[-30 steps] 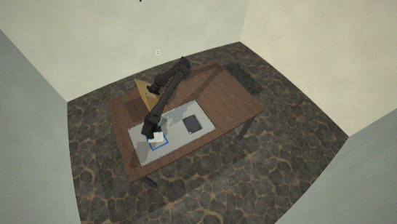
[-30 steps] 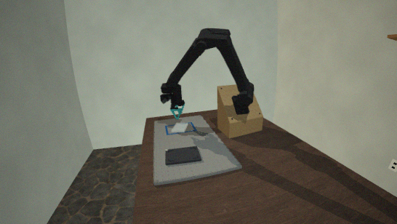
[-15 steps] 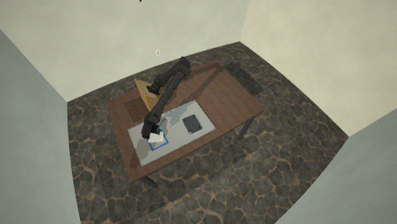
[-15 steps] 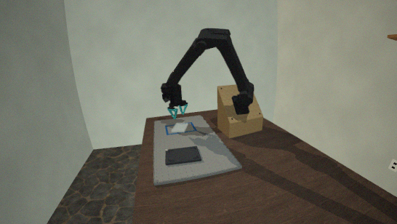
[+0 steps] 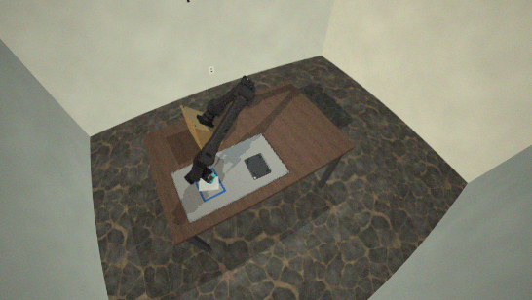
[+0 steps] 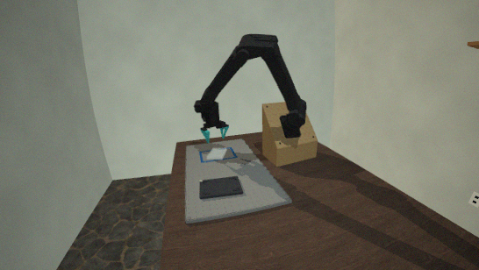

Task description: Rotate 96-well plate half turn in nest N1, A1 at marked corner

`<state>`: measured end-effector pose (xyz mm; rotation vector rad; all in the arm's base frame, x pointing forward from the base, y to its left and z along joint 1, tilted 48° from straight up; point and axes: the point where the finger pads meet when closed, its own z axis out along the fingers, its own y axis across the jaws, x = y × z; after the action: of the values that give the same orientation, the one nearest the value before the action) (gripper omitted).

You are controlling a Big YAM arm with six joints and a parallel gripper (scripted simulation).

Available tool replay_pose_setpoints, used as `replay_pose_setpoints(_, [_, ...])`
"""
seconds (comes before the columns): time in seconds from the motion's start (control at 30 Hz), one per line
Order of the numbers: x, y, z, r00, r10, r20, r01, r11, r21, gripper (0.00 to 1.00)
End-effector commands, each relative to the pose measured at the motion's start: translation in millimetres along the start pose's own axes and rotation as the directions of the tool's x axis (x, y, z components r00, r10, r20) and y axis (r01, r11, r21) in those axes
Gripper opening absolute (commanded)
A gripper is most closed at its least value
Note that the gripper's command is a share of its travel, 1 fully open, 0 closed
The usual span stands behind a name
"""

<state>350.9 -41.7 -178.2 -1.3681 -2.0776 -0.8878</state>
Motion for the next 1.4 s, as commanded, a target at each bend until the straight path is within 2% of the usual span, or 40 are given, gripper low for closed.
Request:
replay_pose_setpoints(0.0, [-0.8,8.4,-7.1,0.986,0.166,0.012,-0.166,0.986,-0.004,1.00])
replay_pose_setpoints(0.07, [-0.8,8.3,-7.0,0.973,0.232,0.011,-0.232,0.973,-0.004,1.00])
replay_pose_setpoints(0.13, [-0.8,8.3,-7.0,0.973,0.232,0.011,-0.232,0.973,-0.004,1.00])
replay_pose_setpoints(0.3, [-0.7,8.2,-6.9,0.921,0.390,0.011,-0.390,0.921,-0.006,1.00])
replay_pose_setpoints(0.47, [-0.6,8.1,-6.8,0.843,0.538,0.009,-0.537,0.843,-0.007,1.00])
replay_pose_setpoints(0.63, [-0.5,8.0,-6.7,0.742,0.670,0.008,-0.670,0.742,-0.008,1.00])
replay_pose_setpoints(0.7, [-0.5,8.0,-6.7,0.742,0.670,0.008,-0.670,0.742,-0.008,1.00])
replay_pose_setpoints(0.77, [-0.4,7.9,-6.6,0.696,0.718,0.008,-0.718,0.696,-0.008,1.00])
replay_pose_setpoints(0.9, [-0.3,8.0,-6.4,0.693,0.721,0.008,-0.721,0.693,-0.008,1.00])
replay_pose_setpoints(0.93, [-6.7,8.9,-9.1,0.702,0.713,0.006,-0.712,0.701,-0.024,1.00])
replay_pose_setpoints(1.37, [-6.7,8.9,-9.1,0.702,0.713,0.006,-0.712,0.701,-0.024,1.00])
